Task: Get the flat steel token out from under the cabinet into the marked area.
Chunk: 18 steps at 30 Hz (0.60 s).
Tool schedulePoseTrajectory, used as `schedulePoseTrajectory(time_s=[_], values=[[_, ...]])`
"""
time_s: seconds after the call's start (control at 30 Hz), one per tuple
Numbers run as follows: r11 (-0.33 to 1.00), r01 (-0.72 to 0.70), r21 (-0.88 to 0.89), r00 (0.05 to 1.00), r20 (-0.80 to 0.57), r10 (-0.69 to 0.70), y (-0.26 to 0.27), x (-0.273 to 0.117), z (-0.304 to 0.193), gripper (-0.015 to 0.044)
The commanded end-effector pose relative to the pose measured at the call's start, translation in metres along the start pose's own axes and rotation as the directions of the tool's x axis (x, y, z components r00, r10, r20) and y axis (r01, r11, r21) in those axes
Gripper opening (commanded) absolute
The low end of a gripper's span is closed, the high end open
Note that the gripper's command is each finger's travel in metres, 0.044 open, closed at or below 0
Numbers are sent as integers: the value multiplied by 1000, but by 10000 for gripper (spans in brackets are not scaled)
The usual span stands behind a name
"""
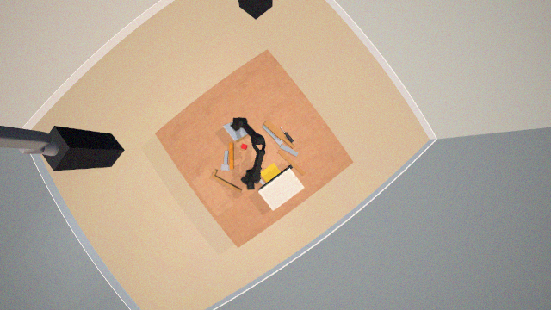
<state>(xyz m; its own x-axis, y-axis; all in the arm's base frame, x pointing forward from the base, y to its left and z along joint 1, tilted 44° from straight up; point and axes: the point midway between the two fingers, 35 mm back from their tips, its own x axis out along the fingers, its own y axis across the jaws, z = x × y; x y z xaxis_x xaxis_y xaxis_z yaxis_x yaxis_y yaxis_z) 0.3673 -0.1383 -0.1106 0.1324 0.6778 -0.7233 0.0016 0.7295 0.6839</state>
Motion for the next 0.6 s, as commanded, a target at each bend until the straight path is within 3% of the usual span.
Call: schedulePoseTrajectory(time_s=[0.0,0.57], values=[[1000,0,-3,1000,5,0,1,0,6,0],[1000,0,-3,1000,6,0,4,1,17,0]])
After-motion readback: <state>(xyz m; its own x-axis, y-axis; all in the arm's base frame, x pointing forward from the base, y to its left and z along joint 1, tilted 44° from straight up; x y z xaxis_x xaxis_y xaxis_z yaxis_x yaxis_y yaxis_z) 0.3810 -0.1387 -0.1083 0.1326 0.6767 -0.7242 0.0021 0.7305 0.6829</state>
